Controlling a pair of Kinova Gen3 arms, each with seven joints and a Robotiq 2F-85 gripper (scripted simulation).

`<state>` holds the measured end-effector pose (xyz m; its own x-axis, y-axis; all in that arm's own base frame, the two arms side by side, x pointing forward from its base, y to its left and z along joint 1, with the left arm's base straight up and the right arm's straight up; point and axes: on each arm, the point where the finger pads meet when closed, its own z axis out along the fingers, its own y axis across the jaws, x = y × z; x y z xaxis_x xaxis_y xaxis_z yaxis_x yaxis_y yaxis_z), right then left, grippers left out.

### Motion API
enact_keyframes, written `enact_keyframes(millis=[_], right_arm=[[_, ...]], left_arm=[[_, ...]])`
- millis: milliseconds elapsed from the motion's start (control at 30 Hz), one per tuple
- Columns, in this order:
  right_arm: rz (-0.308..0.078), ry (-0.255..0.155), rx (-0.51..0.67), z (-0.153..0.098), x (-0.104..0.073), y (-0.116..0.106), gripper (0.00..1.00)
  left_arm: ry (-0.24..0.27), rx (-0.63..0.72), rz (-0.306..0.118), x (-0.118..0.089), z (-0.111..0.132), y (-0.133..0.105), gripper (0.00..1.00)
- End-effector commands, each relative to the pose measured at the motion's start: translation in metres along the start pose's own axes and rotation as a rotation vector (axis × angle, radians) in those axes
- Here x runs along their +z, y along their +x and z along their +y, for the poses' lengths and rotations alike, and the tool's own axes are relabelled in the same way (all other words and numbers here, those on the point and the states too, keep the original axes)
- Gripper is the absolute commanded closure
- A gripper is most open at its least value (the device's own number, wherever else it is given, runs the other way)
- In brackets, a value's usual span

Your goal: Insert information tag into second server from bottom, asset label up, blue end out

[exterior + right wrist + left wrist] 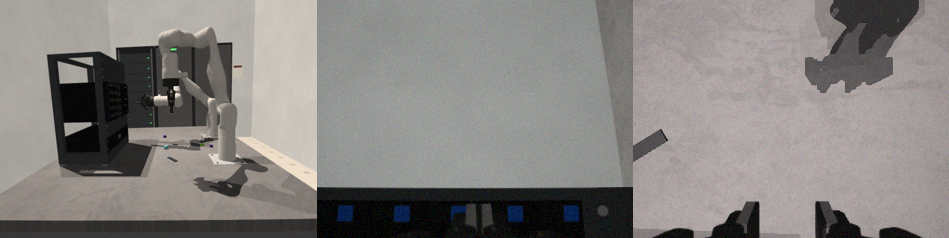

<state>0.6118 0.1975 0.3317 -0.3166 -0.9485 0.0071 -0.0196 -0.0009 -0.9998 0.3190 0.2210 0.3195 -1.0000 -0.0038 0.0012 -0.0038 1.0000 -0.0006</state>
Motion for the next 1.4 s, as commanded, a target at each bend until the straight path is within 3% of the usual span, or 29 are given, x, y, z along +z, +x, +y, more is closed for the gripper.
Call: enact_keyframes(millis=[0, 267, 500, 567, 700, 1067, 1133, 1367], right_arm=[[0.037, -0.004, 0.001, -0.003, 0.007, 0.015, 1.000], [0.229, -0.043, -0.001, -0.009, 0.033, 0.092, 1.000], [0.416, -0.102, 0.002, -0.010, 0.047, 0.169, 1.000], [0.416, -0.102, 0.002, -0.010, 0.047, 0.169, 1.000], [0.527, -0.147, 0.007, -0.009, 0.049, 0.215, 1.000], [0.822, -0.320, 0.044, 0.003, 0.032, 0.336, 1.000], [0.822, -0.320, 0.044, 0.003, 0.032, 0.336, 1.000], [0.986, -0.461, 0.093, 0.015, 0.005, 0.400, 1.000]], left_arm=[[-0.001, 0.000, -0.001, 0.000, 0.000, 0.000, 0.606], [-0.001, 0.000, -0.001, 0.000, 0.000, 0.000, 0.606], [-0.001, 0.000, -0.001, 0.000, 0.000, 0.000, 0.606], [-0.001, 0.000, -0.001, 0.000, 0.000, 0.000, 0.606], [-0.001, 0.000, -0.001, 0.000, 0.000, 0.000, 0.606], [-0.001, 0.000, -0.001, 0.000, 0.000, 0.000, 0.606], [-0.001, 0.000, -0.001, 0.000, 0.000, 0.000, 0.606], [-0.001, 0.000, -0.001, 0.000, 0.000, 0.000, 0.606]])
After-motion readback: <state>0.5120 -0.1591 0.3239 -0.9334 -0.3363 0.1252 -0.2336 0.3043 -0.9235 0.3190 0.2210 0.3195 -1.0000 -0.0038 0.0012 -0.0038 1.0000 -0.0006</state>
